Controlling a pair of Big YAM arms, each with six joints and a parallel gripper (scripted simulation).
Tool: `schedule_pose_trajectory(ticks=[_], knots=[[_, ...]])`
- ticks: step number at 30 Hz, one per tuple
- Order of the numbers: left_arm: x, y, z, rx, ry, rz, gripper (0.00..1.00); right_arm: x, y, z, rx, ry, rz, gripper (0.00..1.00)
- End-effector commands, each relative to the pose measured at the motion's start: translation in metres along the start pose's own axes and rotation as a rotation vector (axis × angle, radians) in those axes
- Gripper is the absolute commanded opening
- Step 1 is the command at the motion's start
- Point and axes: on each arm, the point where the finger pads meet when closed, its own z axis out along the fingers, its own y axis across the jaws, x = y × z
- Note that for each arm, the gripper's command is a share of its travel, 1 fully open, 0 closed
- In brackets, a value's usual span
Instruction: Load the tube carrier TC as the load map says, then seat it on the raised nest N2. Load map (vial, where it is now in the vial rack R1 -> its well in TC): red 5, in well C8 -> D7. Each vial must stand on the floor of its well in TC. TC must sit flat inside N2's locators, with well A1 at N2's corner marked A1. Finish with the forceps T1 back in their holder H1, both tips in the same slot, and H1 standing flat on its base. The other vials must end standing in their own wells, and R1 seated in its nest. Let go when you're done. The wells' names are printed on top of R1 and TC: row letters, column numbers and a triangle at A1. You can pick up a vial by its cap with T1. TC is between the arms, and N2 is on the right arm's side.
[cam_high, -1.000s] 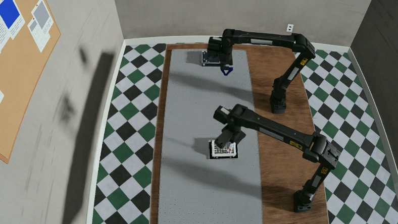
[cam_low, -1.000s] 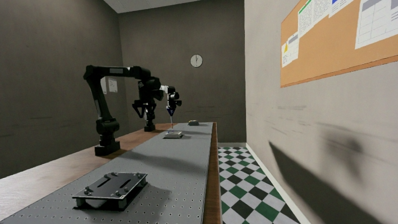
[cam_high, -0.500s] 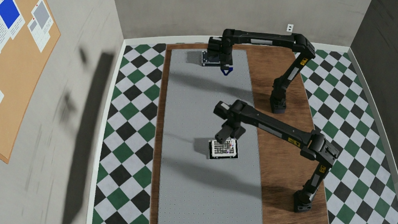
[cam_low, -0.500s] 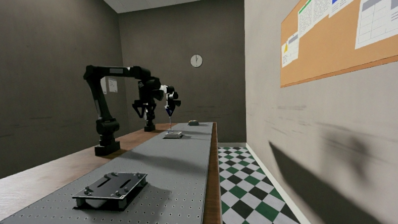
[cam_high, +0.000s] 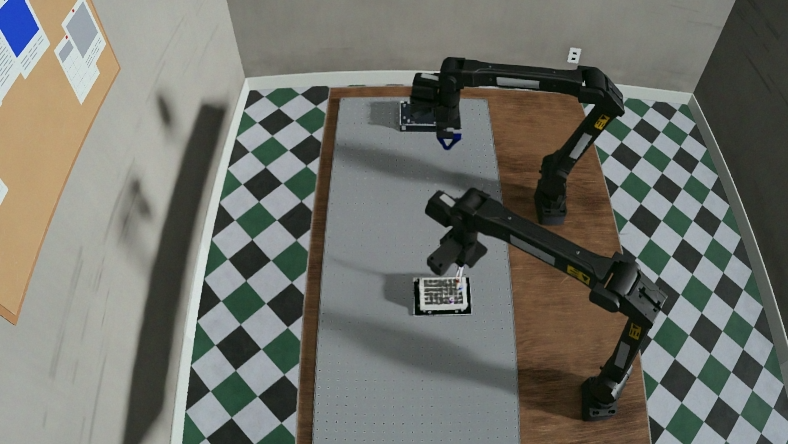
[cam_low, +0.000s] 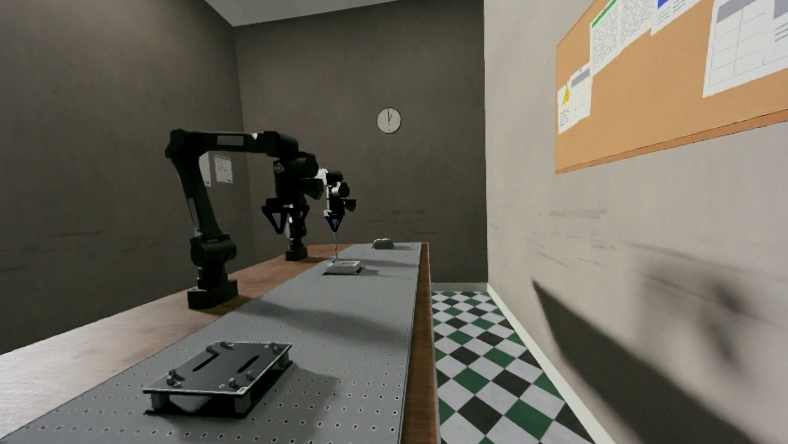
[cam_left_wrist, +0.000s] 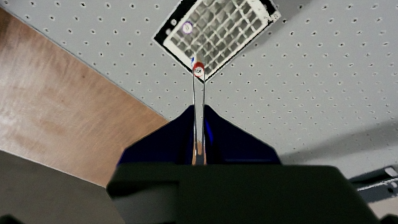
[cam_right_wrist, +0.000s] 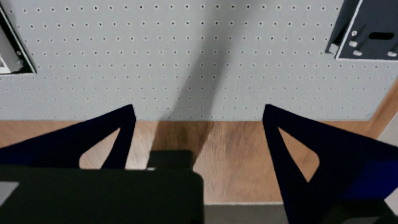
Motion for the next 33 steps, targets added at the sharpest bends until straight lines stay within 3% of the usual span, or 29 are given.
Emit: schedule_pose_trajectory(ticks=[1, 3, 33], knots=[[0.002, 0.0027, -0.0015, -0.013, -0.008, -0.01, 0.09, -0.0091, -0.0024, -0.0113, 0.008, -0.03, 0.002, 1.0], [-0.0048, -0.0011, -0.0084, 0.012, -0.015, -0.018, 0.09, -0.0091, -0.0024, -0.0113, 0.008, -0.03, 0.002, 1.0], [-0.0051, 0.0024, -0.0036, -0.006, -0.018, -0.015, 0.09, -0.0091, -0.0024, -0.0113, 0.008, -0.03, 0.002, 1.0]])
